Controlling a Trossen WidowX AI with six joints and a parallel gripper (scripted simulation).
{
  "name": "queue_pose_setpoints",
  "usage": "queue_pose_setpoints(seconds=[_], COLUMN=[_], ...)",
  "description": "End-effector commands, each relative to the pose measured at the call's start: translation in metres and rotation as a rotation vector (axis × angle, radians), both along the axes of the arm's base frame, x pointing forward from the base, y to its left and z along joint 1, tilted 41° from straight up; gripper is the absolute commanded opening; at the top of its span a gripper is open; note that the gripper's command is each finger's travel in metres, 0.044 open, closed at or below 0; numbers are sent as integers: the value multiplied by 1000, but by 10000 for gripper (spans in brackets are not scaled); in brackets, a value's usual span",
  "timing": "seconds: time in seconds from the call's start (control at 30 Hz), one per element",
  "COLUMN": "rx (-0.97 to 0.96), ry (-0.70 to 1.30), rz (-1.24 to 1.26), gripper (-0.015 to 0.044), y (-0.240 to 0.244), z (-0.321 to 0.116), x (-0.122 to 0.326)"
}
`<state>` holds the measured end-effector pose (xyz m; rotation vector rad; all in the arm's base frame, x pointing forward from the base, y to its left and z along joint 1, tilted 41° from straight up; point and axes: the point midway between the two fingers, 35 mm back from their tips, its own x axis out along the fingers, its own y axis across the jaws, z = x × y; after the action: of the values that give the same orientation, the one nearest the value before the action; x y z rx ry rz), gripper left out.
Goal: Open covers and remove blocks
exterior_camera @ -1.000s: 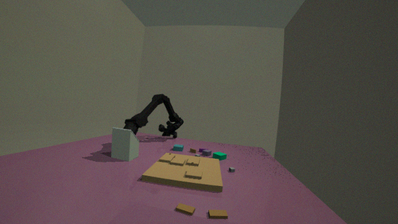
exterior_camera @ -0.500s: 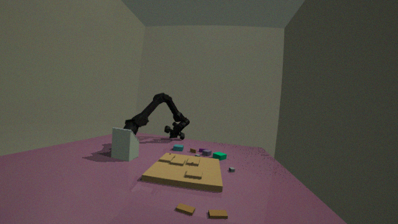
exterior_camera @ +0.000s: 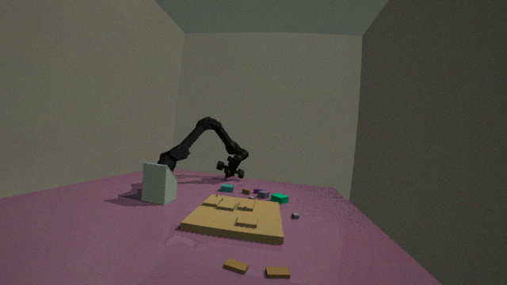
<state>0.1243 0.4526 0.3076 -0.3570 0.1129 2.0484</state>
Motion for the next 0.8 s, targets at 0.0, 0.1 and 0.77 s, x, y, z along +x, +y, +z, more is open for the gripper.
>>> queue_pose_setpoints(seconds=[0.0,0.1,0.77], rx=[-21,-33,-76], ry=[10,16,32], rz=[-57,-98,-316], gripper=[0,0,0], y=[-6,-11,-44], z=[-4,-7,-23], x=[18,32,114])
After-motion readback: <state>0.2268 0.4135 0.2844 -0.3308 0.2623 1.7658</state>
